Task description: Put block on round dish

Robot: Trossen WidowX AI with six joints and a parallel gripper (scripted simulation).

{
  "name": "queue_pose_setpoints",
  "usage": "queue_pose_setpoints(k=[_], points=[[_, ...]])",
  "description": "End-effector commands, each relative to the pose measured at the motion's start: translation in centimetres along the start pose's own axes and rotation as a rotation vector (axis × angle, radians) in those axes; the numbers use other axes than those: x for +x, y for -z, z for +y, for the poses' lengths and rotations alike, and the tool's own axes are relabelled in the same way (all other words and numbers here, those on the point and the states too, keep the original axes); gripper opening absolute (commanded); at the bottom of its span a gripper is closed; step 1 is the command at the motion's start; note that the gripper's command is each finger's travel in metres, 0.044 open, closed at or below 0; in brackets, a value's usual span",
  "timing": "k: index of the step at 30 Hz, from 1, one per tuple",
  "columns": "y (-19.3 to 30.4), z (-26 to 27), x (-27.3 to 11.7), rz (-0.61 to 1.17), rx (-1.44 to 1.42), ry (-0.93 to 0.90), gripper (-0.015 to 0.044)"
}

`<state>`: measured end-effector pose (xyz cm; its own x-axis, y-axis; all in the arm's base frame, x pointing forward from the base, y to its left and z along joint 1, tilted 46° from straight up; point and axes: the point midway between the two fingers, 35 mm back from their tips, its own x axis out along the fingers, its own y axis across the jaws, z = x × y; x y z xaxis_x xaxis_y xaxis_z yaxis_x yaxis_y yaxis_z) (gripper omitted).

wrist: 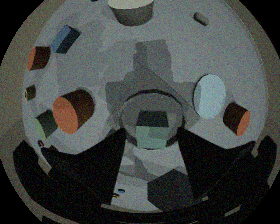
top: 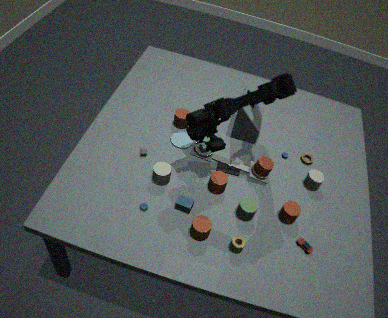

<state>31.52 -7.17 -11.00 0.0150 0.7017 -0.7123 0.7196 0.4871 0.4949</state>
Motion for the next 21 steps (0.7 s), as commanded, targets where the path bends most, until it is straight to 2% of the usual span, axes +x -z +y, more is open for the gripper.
queue_pose_setpoints(k=[1, 7, 11, 18, 21], points=[[0.19, -0.13, 0.80, 0.006, 0.010, -0.005, 0.0260], [0.24, -0.13, 1.51, 0.007, 0.010, -0.006, 0.0260], [0.24, -0.13, 1.51, 0.007, 0.010, -0.006, 0.0155], [0.24, -0.13, 1.51, 0.007, 0.010, -0.006, 0.0108], [0.16, -0.11, 1.06, 0.006, 0.010, -0.005, 0.0030]])
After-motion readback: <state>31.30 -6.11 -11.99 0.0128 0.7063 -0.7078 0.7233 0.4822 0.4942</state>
